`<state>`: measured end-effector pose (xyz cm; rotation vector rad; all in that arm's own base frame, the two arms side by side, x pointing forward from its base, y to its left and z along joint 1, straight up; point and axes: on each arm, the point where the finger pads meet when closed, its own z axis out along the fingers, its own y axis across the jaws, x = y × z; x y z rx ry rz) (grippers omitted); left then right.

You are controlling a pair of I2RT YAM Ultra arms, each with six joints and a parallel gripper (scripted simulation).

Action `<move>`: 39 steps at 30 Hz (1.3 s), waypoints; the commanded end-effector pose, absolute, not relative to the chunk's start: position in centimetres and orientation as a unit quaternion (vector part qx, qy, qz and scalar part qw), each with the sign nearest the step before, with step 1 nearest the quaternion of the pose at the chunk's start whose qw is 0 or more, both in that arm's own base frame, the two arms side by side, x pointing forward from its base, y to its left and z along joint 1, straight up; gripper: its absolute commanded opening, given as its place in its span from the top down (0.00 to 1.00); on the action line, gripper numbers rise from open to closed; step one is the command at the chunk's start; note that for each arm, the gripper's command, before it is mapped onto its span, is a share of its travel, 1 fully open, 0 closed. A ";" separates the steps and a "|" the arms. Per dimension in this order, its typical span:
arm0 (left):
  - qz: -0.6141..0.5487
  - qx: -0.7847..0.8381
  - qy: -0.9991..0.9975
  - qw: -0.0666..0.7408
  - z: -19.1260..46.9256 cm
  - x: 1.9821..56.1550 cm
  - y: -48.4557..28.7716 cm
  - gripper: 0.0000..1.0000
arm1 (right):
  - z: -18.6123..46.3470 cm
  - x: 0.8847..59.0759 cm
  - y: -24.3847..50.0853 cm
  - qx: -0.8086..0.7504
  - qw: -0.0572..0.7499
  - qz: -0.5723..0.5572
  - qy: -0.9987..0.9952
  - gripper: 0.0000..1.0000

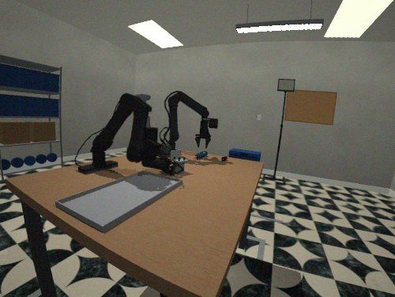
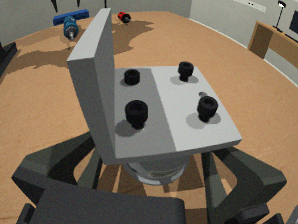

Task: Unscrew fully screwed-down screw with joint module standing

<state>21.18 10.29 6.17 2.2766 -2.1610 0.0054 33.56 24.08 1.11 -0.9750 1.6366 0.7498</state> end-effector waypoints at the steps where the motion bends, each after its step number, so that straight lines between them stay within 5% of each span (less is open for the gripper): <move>1: 0.004 0.727 -0.686 -0.004 6.4 21.4 10.3 0.35 | 3.0 35.3 24.3 -0.409 0.547 0.301 0.665 0.14; 39: 0.004 0.727 -0.686 -0.004 6.4 21.4 10.3 0.35 | 2.2 34.3 23.7 -0.406 0.534 0.303 0.677 0.14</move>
